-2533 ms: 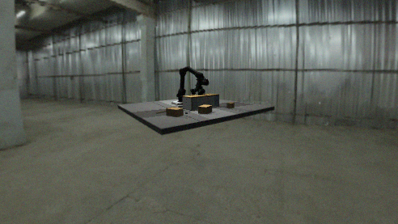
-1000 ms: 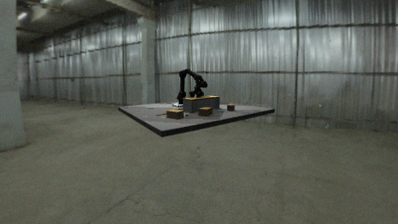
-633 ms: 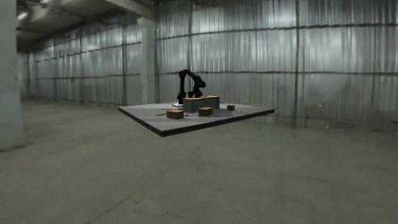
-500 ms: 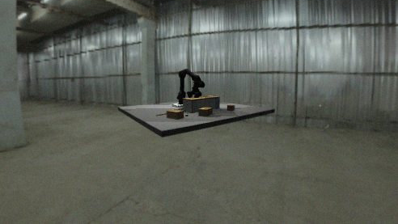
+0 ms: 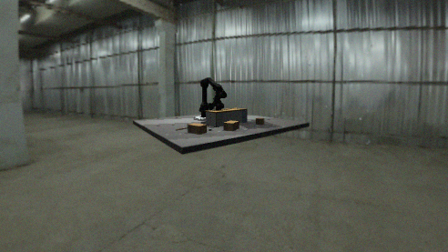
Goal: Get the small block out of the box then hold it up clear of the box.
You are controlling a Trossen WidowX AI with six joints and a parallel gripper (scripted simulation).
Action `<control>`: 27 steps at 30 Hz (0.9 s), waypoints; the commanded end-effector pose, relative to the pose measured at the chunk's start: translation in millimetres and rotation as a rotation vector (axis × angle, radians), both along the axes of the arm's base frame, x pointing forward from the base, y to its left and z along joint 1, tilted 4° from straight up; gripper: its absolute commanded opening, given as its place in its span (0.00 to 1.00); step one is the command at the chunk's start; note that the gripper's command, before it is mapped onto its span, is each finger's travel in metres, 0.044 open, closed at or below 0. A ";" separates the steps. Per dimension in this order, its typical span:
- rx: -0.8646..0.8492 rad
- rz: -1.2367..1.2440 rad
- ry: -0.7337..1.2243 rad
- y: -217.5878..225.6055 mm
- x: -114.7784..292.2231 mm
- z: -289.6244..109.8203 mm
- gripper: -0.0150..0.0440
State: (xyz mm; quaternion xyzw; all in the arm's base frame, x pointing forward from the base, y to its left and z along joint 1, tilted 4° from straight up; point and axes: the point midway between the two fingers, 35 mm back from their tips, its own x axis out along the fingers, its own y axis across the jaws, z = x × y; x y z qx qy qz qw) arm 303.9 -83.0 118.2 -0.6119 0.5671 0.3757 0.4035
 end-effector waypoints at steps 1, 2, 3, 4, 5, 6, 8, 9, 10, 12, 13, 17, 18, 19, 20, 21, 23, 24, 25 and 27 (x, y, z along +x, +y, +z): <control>0.003 0.003 -0.002 -10.7 0.7 0.6 0.93; 0.003 0.003 -0.002 -13.1 0.7 0.8 0.93; 0.003 0.003 -0.002 -15.4 0.8 0.9 0.93; 0.003 0.003 -0.002 -17.2 0.9 1.0 0.93; 0.003 0.003 -0.002 -17.8 0.9 1.1 0.93; 0.003 0.003 -0.002 -17.8 0.9 1.1 0.93; 0.003 0.002 -0.002 -17.7 0.9 3.1 0.93; 0.002 0.002 -0.001 -17.3 1.0 7.2 0.93; 0.002 0.001 -0.001 -16.9 1.0 12.6 0.93; 0.001 0.000 -0.001 -15.4 0.2 28.9 0.93; 0.000 -0.001 0.000 -14.6 -0.7 37.9 0.93; -0.001 -0.004 0.001 -12.0 -4.7 62.7 0.93; -0.001 -0.004 0.001 -12.0 -4.7 62.7 0.93; -0.001 -0.004 0.001 -12.0 -4.7 62.7 0.93; -0.001 -0.004 0.001 -12.0 -4.7 62.7 0.93; -0.001 -0.004 0.001 -12.0 -4.7 62.7 0.93; 0.000 0.000 -0.001 -12.4 -3.2 57.9 0.93; -0.001 -0.006 -0.014 -11.0 -1.9 59.7 0.89; -0.004 -0.025 -0.055 -6.8 1.7 65.4 0.84; 0.027 -0.172 -0.149 -5.3 3.0 69.9 0.75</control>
